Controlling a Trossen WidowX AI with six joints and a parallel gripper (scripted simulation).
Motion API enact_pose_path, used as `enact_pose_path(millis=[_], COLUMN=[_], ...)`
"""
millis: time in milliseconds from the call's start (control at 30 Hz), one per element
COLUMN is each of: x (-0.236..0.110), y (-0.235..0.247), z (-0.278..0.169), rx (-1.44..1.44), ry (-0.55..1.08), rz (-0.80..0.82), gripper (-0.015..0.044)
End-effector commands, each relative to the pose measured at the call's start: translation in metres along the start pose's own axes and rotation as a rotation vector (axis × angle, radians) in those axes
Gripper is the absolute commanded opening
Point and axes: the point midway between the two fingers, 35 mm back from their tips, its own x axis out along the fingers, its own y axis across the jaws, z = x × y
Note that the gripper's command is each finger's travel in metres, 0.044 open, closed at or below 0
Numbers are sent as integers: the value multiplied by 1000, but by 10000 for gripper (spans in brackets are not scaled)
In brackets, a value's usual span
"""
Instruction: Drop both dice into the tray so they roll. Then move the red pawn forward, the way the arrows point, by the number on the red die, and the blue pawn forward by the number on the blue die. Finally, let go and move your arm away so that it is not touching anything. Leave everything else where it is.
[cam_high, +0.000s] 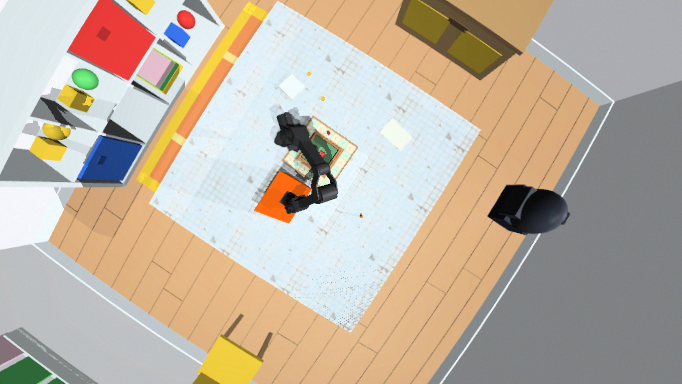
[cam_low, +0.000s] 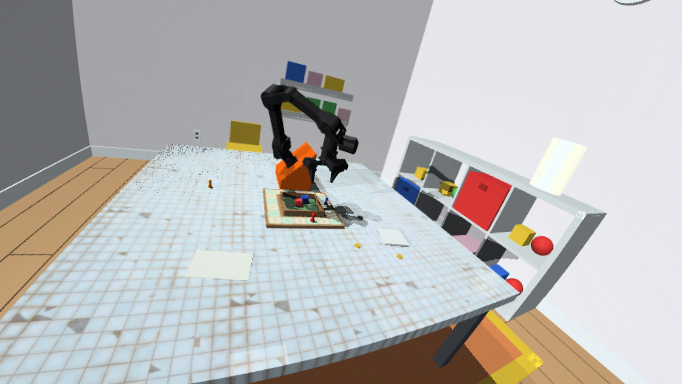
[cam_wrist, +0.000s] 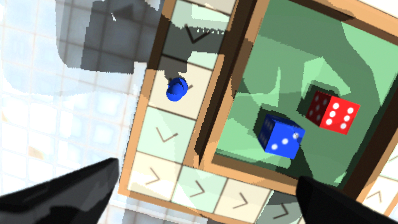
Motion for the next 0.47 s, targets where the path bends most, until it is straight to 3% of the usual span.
enact_pose_path(millis=[0, 167, 433], x=[-31, -47, -43], y=[-33, -66, -54], z=[-37, -78, -59], rx=[83, 163, 126], ry=[-5, -1, -10], rz=[6, 2, 6], gripper=[440, 440, 440])
